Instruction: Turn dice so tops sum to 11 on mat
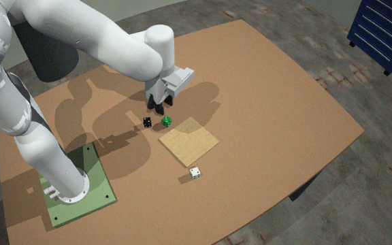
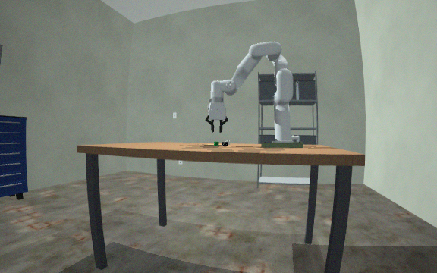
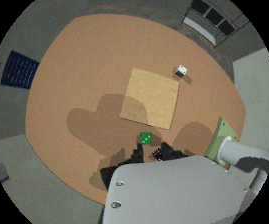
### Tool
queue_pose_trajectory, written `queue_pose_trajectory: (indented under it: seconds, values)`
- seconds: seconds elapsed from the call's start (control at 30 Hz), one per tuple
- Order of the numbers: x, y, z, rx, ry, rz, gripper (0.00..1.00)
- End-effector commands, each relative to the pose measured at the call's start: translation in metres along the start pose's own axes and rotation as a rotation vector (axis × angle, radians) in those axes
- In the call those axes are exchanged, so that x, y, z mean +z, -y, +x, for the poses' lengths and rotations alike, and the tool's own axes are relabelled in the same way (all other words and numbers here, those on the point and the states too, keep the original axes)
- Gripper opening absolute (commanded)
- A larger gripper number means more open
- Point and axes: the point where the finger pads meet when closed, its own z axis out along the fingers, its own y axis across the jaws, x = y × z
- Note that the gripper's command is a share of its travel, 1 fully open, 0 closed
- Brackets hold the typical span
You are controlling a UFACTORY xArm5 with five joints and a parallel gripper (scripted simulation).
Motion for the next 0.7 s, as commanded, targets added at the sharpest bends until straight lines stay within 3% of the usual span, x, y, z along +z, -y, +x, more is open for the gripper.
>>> queue_pose_trajectory:
  seconds: [0.0, 0.67]
  values:
    - [0.003, 0.001, 0.001, 0.000, -0.001, 0.003, 0.42]
    - [0.026, 0.001, 0.002, 0.000, -0.001, 0.003, 0.42]
